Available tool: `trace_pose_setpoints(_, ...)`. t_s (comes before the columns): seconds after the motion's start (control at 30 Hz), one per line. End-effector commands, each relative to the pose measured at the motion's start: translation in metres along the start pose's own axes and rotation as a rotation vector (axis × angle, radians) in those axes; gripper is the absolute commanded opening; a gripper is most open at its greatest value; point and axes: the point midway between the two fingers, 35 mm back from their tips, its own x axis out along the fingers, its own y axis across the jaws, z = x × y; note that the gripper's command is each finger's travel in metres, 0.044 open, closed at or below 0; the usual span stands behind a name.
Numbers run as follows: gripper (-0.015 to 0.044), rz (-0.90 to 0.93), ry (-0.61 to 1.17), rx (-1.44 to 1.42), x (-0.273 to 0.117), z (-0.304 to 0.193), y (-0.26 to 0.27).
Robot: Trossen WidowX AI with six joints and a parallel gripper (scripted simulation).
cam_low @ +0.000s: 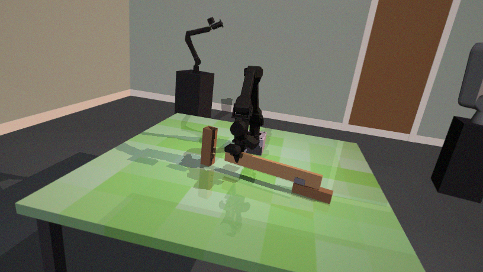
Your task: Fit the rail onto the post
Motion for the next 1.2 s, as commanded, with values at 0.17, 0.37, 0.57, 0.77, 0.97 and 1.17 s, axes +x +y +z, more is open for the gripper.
trace_pose_setpoints(0.17,0.0,-0.003,-0.001,0.0,-0.001,-0.003,-0.001)
trace_pose_setpoints(0.37,0.0,-0.003,-0.001,0.0,-0.001,-0.005,-0.001)
trace_pose_setpoints(0.57,0.0,-0.003,-0.001,0.0,-0.002,-0.007,-0.001)
trace_pose_setpoints(0.77,0.0,-0.003,-0.001,0.0,-0.002,-0.009,-0.001)
trace_pose_setpoints(0.97,0.0,-0.003,-0.001,0.0,-0.002,-0.011,-0.001)
trace_pose_setpoints(1.17,0.0,-0.003,-0.001,0.0,-0.002,-0.013,0.0)
